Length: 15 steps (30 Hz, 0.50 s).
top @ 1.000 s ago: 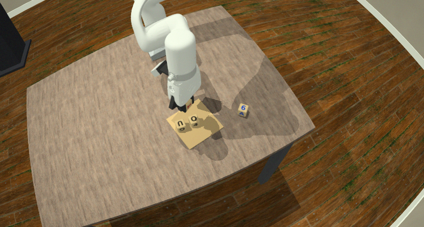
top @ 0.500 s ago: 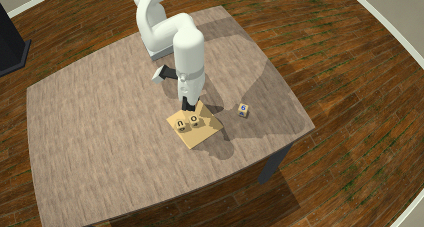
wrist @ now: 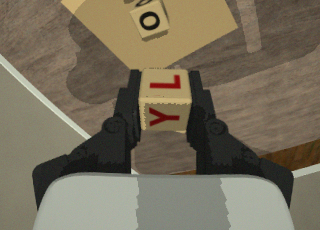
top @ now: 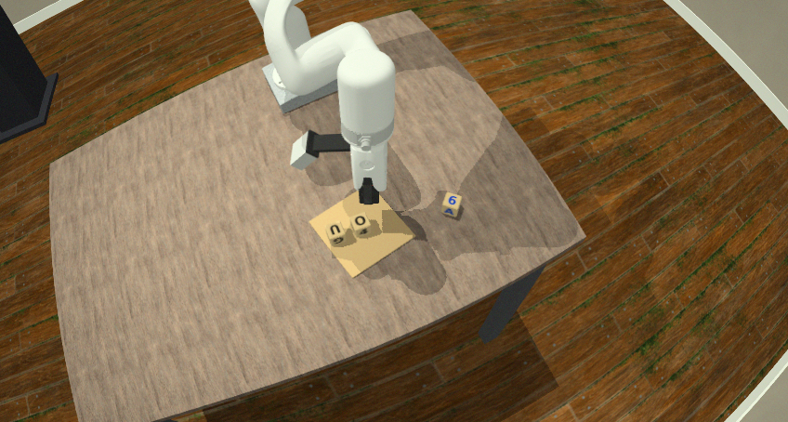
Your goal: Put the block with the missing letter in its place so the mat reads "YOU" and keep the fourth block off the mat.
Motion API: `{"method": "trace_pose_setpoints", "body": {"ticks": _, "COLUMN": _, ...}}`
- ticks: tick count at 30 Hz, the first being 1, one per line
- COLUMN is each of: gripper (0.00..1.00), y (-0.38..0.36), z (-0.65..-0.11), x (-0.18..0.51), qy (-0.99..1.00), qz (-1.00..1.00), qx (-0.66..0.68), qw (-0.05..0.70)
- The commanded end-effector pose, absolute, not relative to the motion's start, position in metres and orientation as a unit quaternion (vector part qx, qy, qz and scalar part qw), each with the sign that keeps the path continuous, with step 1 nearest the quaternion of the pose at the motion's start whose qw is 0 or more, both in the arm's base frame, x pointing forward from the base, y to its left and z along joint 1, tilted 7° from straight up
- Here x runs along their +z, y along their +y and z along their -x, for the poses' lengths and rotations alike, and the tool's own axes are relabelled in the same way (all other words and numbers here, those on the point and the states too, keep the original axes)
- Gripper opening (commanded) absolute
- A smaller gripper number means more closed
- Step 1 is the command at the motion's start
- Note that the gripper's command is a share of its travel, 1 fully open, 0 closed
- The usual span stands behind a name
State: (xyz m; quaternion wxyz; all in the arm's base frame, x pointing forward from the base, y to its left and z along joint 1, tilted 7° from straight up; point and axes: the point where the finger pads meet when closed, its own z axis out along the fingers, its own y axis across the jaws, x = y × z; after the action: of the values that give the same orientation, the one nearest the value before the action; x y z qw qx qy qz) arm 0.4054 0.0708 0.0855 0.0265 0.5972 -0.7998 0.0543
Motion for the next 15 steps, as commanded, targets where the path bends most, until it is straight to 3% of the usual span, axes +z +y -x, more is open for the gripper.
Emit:
{"method": "trace_pose_setpoints", "body": {"ticks": 1, "gripper": 0.27, "y": 0.08, "z": -0.407, "x": 0.086, "qy": -0.756, "qz": -0.652, "qx": 0.05, "qw": 0.028}}
{"method": "trace_pose_setpoints", "body": {"ticks": 15, "gripper": 0.27, "y": 0.096, "z": -0.407, "x": 0.084, "qy": -0.674, "qz": -0.736, "qx": 0.047, "qw": 0.034}}
